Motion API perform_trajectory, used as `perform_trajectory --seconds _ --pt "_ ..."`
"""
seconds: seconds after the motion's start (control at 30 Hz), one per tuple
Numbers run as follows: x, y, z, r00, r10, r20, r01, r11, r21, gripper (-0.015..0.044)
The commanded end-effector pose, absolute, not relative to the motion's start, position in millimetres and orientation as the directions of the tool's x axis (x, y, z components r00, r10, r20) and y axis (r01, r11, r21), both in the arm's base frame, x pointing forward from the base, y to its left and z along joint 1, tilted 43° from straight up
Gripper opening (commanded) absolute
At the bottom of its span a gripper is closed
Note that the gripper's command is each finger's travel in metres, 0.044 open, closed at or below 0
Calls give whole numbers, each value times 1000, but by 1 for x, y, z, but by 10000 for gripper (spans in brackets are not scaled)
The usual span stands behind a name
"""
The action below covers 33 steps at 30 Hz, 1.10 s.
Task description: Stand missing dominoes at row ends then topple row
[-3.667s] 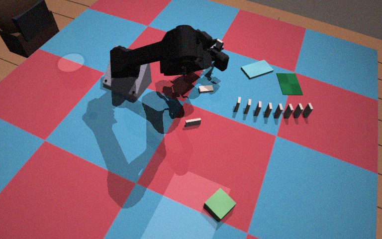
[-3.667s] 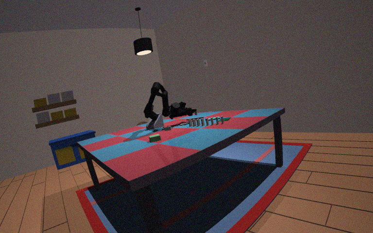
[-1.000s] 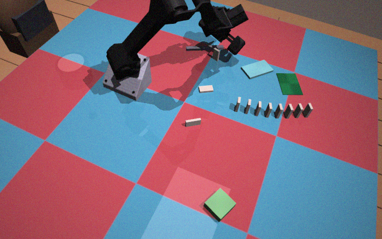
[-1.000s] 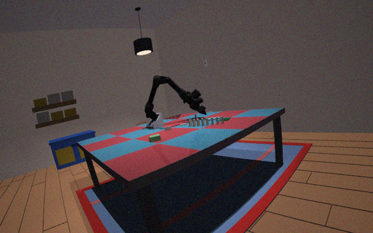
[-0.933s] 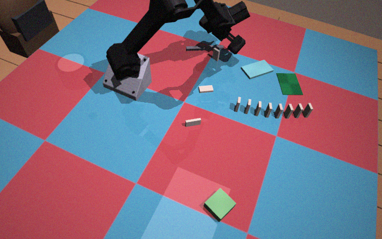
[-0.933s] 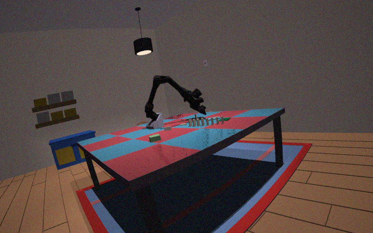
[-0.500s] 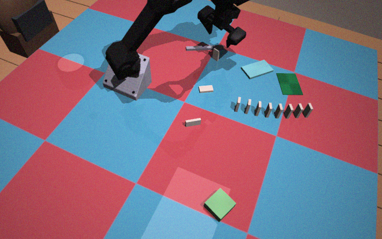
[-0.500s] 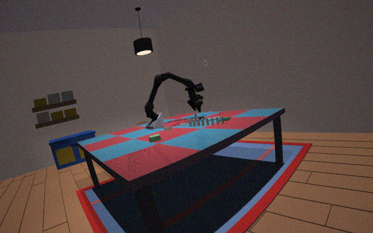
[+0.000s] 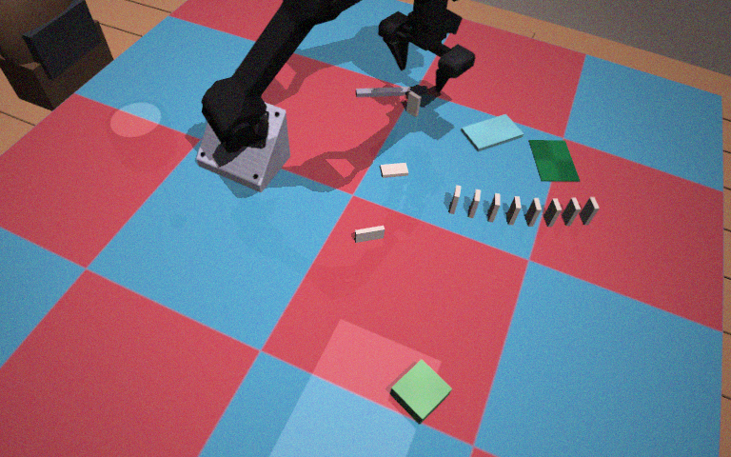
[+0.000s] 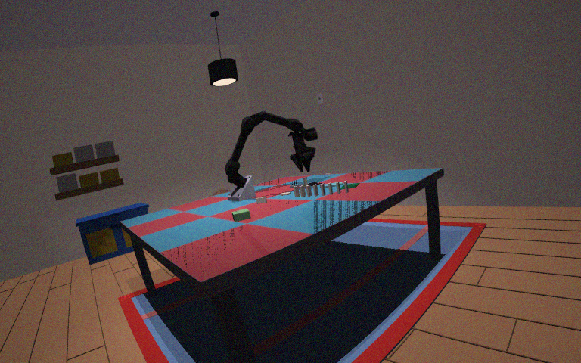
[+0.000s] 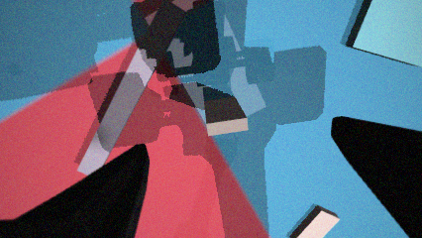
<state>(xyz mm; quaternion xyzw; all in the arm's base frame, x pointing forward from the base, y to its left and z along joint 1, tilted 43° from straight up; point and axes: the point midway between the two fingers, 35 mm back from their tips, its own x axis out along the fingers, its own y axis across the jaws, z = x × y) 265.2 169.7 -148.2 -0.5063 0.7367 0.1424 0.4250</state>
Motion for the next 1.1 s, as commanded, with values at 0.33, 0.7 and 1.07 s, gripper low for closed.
perform_trajectory --seconds 0.33,0.7,1.07 --pt "254 134 -182 -141 -643 -753 -871 442 -215 440" --pt "252 129 -188 -141 -643 -752 -871 442 -215 309" --pt "252 129 -188 -141 -643 -752 -871 442 -215 107"
